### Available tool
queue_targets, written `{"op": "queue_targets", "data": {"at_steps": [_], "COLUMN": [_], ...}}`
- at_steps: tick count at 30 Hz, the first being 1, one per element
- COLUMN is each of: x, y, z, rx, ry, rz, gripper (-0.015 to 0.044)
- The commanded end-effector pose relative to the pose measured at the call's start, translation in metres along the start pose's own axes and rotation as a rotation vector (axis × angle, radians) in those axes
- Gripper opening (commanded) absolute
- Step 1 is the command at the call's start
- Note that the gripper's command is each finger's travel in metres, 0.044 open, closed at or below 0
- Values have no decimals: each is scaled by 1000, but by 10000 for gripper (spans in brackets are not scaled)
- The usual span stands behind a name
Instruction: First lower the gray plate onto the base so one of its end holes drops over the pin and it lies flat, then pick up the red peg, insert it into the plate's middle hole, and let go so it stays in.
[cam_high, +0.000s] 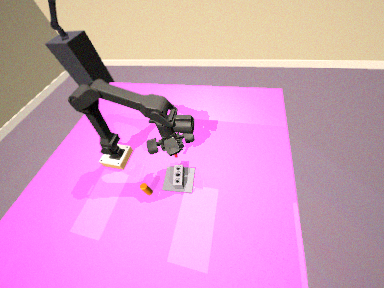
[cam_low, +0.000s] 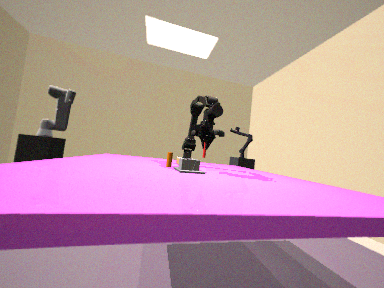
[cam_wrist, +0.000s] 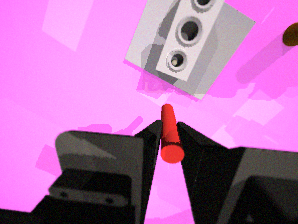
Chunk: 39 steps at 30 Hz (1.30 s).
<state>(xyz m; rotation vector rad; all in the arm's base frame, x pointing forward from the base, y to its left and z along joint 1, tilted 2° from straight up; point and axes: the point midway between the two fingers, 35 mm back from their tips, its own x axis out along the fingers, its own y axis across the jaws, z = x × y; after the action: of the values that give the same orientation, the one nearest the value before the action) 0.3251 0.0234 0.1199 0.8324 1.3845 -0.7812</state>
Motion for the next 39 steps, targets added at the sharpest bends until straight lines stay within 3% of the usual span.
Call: {"op": "queue_targets", "data": {"at_steps": [1,25,39], "x": [-1,0,0], "y": [0,-17,-17], "z": [11,83,85], "rx": [-2,-1,-1], "ry": [3,-1,-1], "rz": [7,14,14], "gripper": [0,0,0]}}
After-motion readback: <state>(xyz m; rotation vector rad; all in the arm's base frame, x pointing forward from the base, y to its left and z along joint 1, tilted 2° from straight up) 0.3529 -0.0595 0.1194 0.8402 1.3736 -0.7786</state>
